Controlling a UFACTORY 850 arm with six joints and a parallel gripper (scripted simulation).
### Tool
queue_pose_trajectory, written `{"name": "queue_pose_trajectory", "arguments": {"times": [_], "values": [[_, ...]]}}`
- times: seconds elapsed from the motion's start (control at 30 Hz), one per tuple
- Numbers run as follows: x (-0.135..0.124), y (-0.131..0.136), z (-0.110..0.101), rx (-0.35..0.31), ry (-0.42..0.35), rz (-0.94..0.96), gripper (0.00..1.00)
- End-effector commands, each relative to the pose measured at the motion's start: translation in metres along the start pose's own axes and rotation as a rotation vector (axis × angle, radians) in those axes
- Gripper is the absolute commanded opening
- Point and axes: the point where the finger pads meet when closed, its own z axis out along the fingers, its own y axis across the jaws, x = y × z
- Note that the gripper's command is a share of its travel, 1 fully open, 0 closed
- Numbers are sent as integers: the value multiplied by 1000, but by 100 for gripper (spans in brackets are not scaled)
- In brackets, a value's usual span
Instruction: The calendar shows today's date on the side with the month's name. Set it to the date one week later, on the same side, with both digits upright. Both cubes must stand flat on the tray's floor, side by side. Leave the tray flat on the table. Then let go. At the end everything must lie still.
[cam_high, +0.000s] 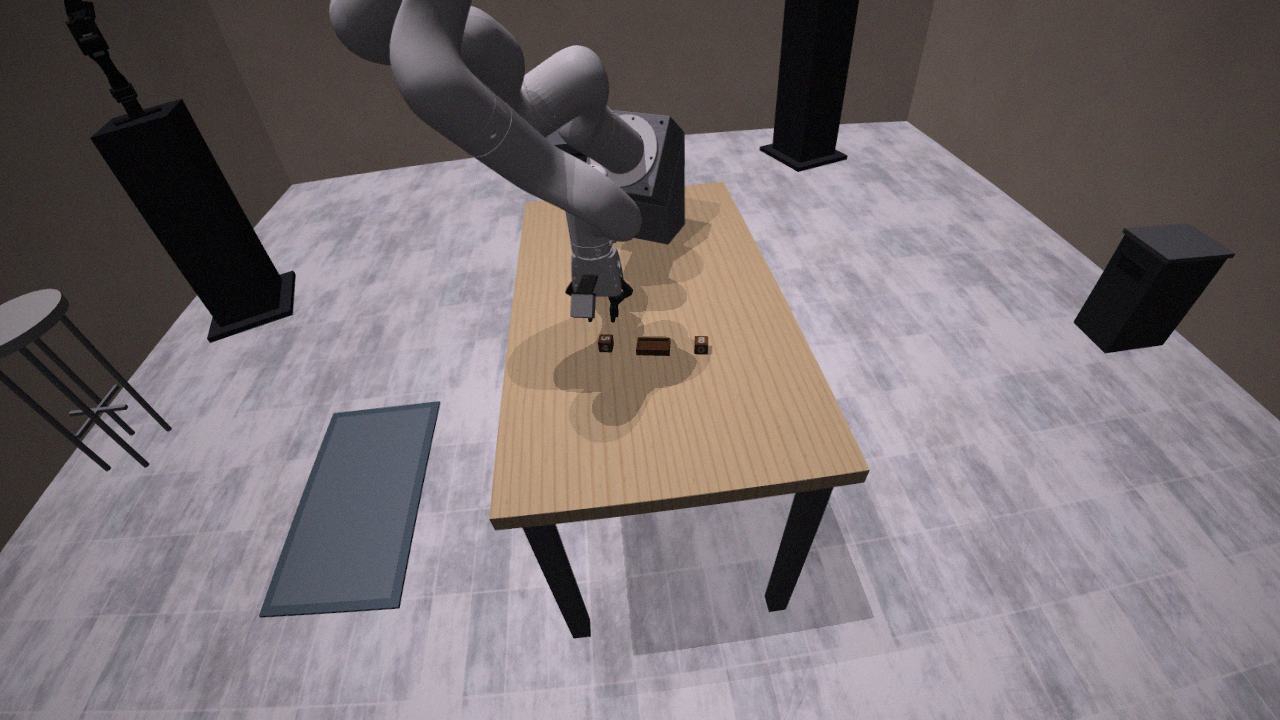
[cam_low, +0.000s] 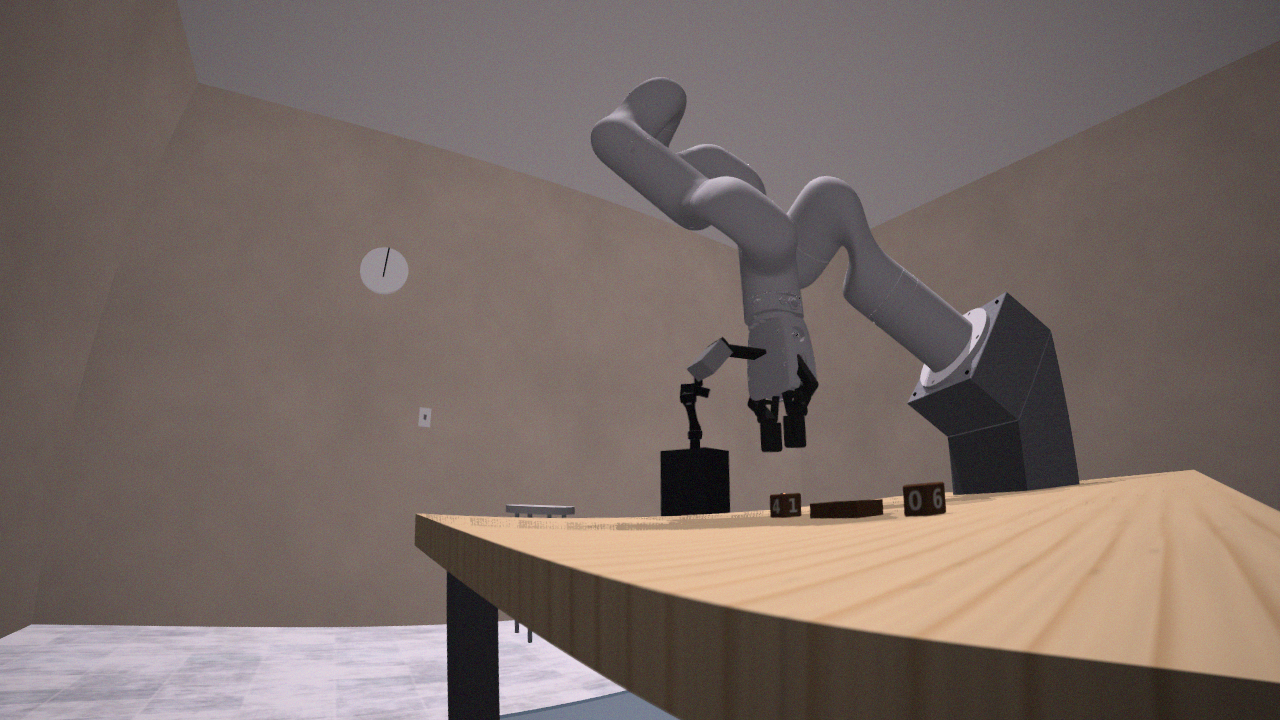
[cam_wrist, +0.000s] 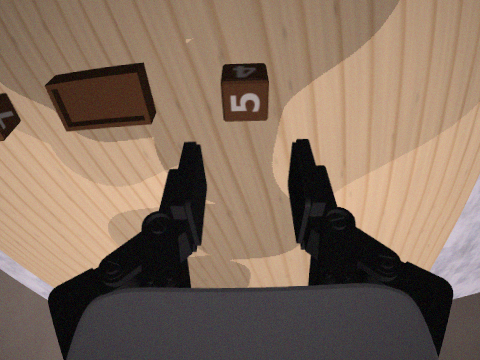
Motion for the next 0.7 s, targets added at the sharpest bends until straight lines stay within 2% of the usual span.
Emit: {"name": "queue_pose_trajectory", "arguments": {"times": [0.0, 0.67], "values": [[0, 0, 3, 0, 1, 0, 47], [0, 0, 25, 0, 1, 0, 47]]}}
